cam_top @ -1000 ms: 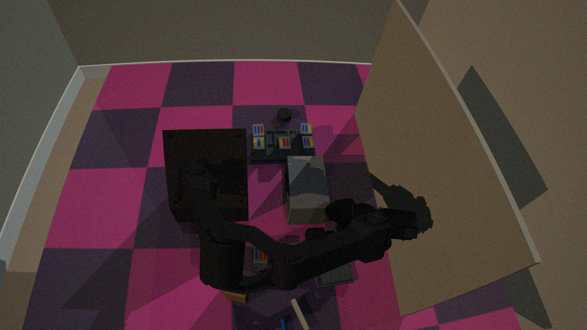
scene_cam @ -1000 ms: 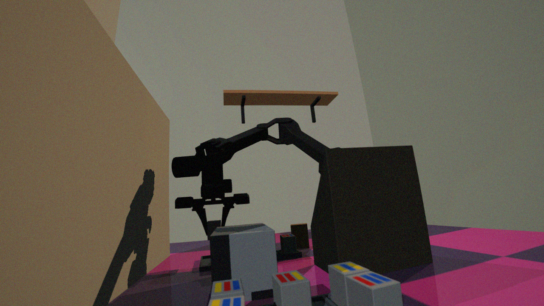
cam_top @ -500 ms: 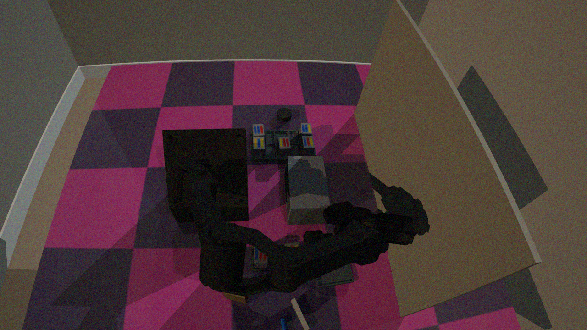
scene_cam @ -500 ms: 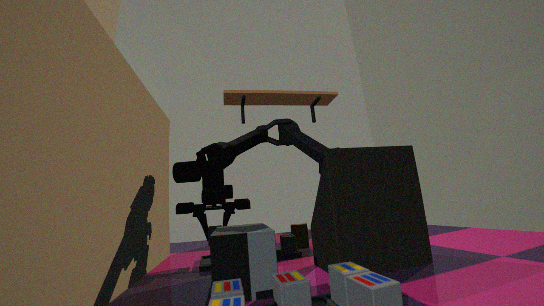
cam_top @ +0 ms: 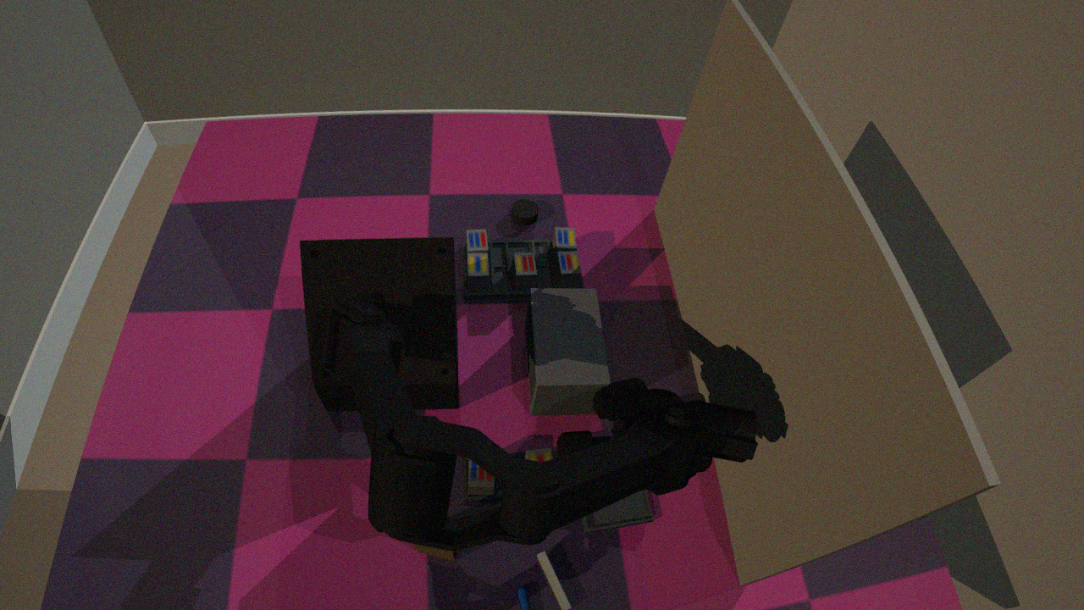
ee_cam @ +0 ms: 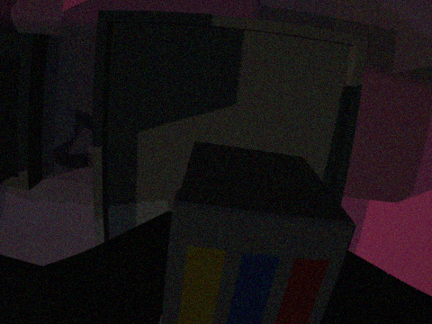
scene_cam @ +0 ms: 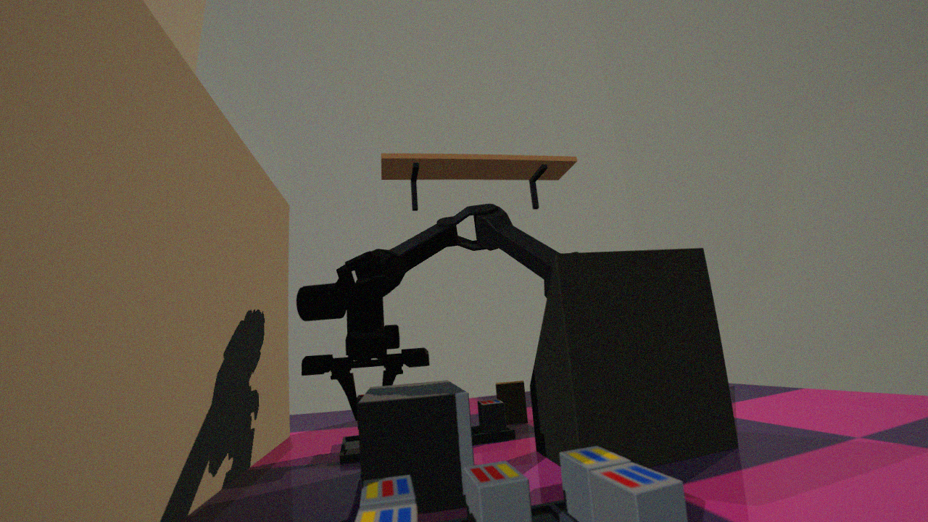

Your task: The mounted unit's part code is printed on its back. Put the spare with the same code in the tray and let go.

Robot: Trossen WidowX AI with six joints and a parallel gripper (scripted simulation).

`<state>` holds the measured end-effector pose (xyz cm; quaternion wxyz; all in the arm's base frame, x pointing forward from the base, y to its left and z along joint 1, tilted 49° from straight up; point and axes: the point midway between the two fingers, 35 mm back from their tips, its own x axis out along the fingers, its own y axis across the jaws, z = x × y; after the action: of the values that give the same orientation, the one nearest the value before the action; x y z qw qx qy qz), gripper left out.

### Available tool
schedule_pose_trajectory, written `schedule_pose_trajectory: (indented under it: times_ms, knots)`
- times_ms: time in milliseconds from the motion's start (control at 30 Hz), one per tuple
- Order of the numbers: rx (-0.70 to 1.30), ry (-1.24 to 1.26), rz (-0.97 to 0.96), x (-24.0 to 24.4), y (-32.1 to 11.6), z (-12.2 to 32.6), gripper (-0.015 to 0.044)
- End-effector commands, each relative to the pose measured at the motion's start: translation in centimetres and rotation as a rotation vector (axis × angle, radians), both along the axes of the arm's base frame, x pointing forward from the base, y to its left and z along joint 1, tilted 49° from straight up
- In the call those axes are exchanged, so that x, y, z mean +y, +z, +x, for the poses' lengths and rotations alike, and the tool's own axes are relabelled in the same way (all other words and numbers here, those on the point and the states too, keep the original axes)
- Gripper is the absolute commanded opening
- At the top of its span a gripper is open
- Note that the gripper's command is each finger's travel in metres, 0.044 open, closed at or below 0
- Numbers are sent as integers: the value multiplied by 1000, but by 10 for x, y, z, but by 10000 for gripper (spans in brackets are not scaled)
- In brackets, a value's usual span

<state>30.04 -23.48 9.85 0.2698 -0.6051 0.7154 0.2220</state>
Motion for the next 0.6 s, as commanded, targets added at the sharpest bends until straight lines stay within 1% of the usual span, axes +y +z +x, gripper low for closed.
schedule_pose_trajectory:
  times_ms: [0,567]
  knots:
    - [6,6,7,-1,-4,-2,0]
    - [8,6,0,-13,-13,-8,0]
